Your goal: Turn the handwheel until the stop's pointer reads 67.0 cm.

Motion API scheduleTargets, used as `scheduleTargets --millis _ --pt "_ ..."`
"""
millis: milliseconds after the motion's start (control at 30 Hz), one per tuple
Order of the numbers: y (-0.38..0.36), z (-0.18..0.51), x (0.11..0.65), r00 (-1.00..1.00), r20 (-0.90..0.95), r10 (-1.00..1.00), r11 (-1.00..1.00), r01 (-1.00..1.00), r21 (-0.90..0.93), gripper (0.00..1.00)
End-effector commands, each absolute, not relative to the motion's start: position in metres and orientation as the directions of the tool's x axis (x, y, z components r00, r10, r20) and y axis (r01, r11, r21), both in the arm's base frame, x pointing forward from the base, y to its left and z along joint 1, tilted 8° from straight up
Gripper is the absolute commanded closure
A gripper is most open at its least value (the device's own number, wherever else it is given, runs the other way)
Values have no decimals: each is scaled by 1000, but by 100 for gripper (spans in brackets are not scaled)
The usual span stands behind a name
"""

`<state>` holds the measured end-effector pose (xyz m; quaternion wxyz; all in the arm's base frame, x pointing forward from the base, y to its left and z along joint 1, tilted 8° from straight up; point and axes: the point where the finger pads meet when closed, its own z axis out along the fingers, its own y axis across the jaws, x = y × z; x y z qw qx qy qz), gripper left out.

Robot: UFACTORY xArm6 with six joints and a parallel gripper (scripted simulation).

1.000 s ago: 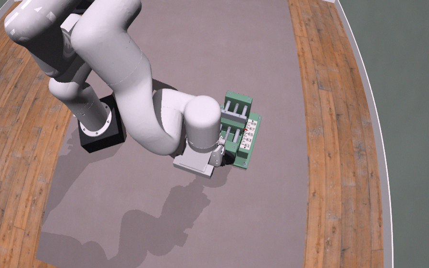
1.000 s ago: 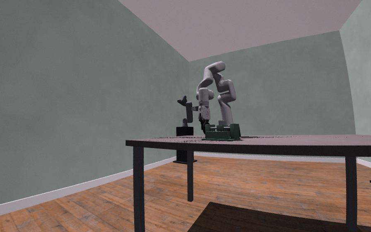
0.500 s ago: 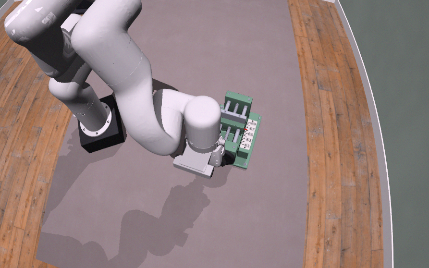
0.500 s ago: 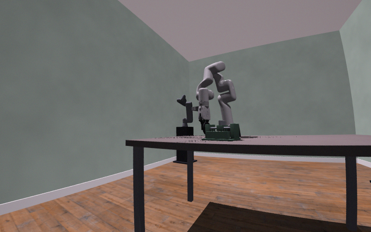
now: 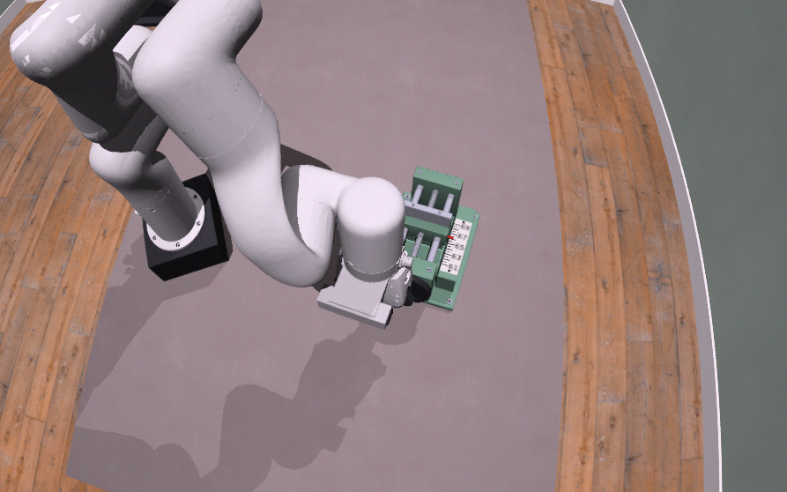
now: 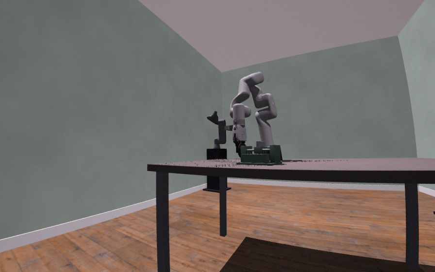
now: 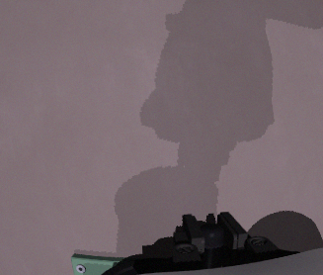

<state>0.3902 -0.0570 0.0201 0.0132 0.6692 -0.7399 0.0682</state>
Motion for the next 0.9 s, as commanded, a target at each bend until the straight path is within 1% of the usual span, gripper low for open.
scheduleTargets --millis 0,867 --pt "-57 20 390 -104 111 -988 95 -992 -84 94" --pt "-59 7 392 -104 111 -988 95 -992 -84 94"
